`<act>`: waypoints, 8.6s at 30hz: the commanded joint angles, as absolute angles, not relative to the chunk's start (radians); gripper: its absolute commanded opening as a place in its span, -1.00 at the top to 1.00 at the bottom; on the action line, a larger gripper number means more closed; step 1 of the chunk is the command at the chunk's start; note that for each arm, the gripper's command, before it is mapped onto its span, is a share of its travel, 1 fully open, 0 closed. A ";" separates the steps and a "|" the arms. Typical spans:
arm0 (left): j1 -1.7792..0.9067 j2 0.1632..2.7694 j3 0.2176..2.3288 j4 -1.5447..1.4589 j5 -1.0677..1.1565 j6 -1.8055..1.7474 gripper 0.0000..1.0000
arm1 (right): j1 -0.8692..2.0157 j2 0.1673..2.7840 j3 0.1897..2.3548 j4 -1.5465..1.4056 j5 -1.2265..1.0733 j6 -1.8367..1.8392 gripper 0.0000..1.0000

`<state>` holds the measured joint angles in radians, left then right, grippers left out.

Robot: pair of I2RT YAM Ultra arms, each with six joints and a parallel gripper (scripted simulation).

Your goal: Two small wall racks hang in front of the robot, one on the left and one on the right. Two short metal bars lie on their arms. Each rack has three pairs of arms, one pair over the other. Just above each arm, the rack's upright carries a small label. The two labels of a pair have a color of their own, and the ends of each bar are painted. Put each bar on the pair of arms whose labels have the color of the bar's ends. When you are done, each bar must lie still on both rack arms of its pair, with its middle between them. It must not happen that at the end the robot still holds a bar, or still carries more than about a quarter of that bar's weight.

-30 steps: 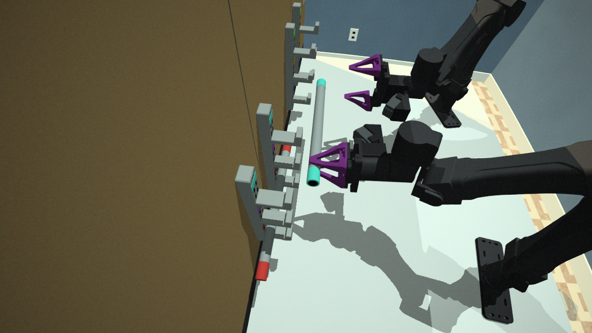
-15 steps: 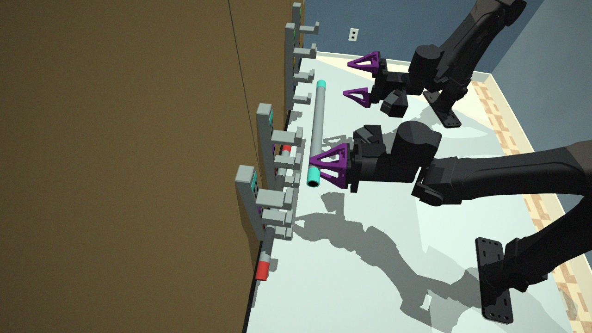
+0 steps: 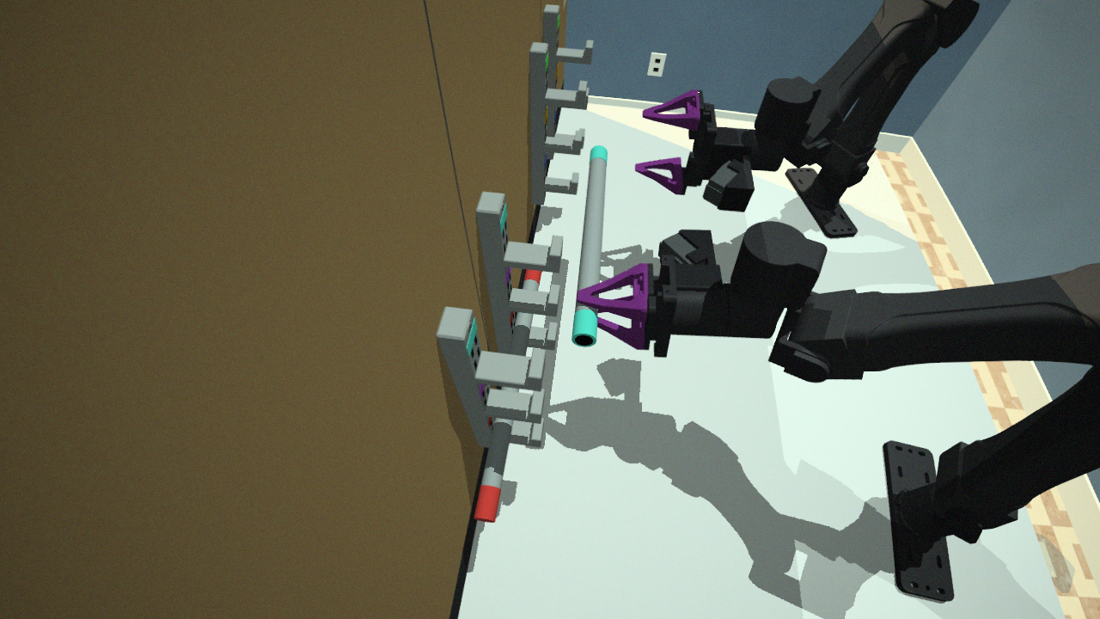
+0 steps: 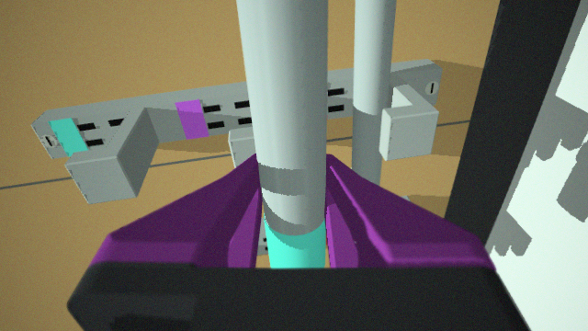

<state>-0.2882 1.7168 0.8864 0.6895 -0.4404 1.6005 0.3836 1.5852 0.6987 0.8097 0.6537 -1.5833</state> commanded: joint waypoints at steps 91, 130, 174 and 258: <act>-0.291 1.707 0.932 0.776 -0.438 1.570 1.00 | 0.274 1.513 0.665 0.846 0.541 -1.574 -1.00; -0.230 1.688 0.885 0.808 -0.378 1.575 1.00 | 0.274 1.513 0.665 0.846 0.541 -1.574 -1.00; 0.025 1.483 0.992 0.497 -0.122 1.575 1.00 | 0.274 1.513 0.665 0.846 0.541 -1.574 -1.00; 0.348 1.427 1.148 0.279 0.203 1.573 1.00 | 0.274 1.513 0.665 0.846 0.541 -1.574 -1.00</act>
<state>0.3374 1.4738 1.1381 0.2180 0.1909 1.6054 0.2836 1.5475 0.6636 0.8097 0.5453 -1.5833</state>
